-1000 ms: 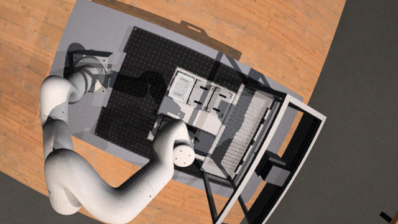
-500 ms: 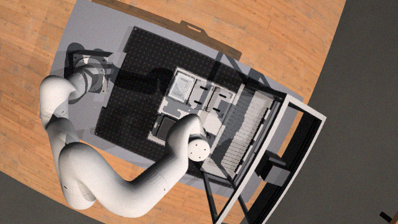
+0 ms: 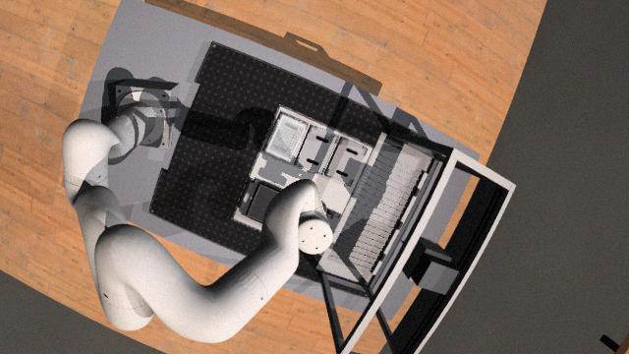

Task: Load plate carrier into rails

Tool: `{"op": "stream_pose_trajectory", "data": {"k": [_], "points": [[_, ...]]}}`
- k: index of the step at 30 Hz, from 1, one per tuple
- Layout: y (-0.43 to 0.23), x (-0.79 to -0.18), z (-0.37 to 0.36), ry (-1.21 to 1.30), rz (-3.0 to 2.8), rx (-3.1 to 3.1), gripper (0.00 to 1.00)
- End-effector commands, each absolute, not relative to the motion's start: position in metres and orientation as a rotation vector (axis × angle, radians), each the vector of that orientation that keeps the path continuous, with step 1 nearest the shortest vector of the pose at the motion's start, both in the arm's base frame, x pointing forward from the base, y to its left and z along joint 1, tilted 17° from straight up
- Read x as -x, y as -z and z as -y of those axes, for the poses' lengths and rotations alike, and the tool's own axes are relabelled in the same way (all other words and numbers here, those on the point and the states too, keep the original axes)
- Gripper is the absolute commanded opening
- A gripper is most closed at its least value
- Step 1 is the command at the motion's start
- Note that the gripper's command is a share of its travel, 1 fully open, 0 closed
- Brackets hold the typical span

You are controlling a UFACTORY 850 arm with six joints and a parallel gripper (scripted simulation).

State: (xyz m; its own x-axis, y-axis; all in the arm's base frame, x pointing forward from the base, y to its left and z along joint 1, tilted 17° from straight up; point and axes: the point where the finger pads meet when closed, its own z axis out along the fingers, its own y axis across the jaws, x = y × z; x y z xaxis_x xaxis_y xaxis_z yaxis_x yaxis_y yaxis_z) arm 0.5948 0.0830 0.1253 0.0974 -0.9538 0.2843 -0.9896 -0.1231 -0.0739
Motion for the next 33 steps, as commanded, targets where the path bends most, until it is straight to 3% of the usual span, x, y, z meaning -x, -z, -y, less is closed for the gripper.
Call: {"op": "stream_pose_trajectory", "data": {"k": [1,33], "points": [[-0.122,-0.596,-0.082,-0.4,1.986,-2.224,1.0],[-0.075,-0.601,-0.069,-0.4,1.985,-2.224,1.0]]}}
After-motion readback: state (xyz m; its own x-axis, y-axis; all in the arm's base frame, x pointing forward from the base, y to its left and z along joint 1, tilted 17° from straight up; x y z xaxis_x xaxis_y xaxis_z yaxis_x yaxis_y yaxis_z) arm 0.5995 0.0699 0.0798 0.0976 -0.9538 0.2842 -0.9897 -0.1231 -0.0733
